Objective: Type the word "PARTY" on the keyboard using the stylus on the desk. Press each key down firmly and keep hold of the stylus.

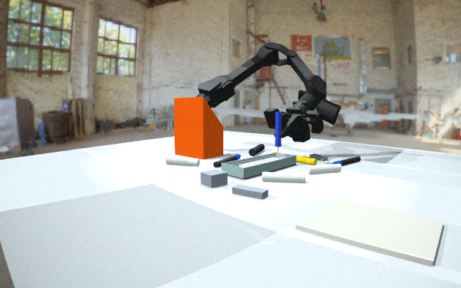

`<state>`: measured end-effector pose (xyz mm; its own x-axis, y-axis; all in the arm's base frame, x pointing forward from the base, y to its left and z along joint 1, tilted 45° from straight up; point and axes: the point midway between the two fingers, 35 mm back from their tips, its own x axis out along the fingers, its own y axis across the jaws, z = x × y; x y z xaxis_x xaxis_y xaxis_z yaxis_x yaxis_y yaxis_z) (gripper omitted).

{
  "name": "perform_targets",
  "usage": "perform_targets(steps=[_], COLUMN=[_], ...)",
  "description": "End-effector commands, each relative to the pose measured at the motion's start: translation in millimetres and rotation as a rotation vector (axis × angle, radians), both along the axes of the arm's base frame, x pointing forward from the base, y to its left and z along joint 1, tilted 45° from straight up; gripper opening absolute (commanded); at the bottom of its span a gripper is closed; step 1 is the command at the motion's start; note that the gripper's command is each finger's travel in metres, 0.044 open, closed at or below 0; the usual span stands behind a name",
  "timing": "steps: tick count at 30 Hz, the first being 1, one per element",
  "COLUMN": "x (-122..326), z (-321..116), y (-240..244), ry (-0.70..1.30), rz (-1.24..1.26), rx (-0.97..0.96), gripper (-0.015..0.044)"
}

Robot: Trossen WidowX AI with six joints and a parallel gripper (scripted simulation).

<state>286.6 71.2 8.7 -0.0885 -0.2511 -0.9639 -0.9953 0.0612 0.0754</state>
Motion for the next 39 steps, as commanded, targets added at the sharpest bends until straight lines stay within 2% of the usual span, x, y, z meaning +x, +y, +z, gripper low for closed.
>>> perform_targets(steps=[1, 39], x=[-0.5, -0.6], z=[-2.0, -7.9], y=[2.3, 8.3], ry=[0.0, 0.0], rz=[-0.004, -0.004], rx=[0.002, 0.002], gripper=[0.0081, 0.0081])
